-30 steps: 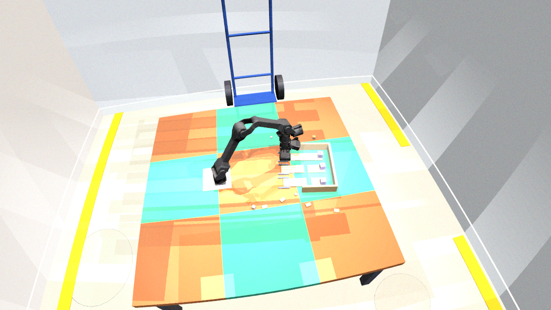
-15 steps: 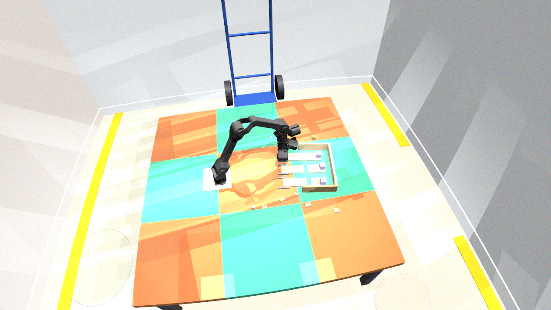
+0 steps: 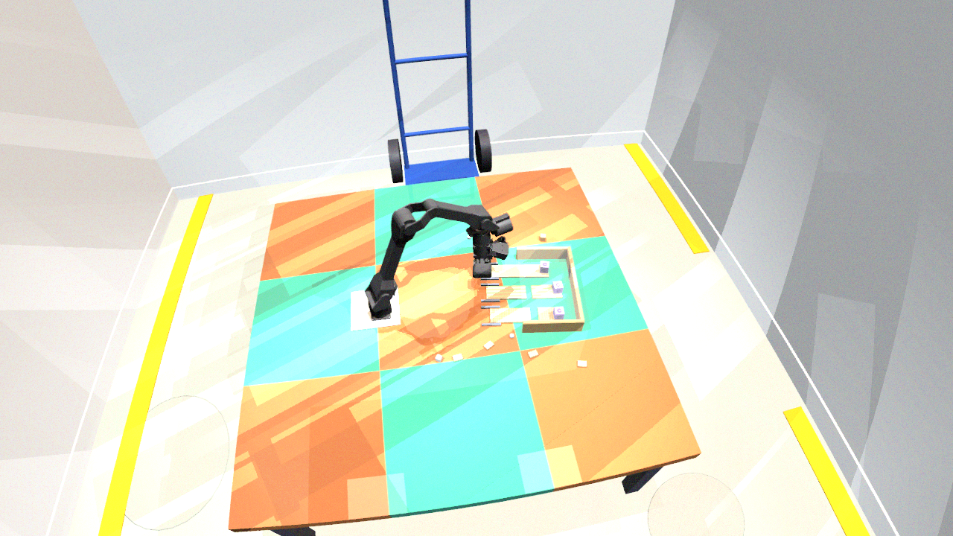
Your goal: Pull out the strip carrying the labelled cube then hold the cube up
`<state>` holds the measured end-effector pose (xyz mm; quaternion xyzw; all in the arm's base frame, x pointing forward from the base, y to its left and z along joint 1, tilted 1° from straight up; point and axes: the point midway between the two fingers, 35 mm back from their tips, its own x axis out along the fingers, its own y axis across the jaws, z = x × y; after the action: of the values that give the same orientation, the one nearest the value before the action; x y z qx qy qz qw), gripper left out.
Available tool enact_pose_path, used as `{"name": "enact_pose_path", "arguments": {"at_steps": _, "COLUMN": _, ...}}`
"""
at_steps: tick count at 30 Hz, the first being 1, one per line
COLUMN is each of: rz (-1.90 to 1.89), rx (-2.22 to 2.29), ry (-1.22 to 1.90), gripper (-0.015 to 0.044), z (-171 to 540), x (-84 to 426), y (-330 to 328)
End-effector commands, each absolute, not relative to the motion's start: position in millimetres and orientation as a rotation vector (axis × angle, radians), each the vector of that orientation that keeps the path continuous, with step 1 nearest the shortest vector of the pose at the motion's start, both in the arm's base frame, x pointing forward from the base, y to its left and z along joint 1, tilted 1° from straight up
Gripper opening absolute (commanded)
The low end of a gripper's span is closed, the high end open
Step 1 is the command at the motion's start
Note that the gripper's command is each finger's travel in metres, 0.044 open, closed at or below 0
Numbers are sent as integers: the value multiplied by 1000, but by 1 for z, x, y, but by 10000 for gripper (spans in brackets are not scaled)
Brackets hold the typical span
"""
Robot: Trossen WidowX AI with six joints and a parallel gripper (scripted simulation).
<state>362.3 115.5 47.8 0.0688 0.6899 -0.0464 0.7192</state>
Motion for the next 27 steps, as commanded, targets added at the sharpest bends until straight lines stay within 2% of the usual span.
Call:
{"name": "enact_pose_path", "arguments": {"at_steps": 1, "rz": -108, "rx": 151, "ry": 1541, "gripper": 0, "z": 44, "x": 351, "y": 117}}
{"name": "enact_pose_path", "arguments": {"at_steps": 27, "rz": -108, "rx": 151, "ry": 1544, "gripper": 0, "z": 41, "x": 313, "y": 123}}
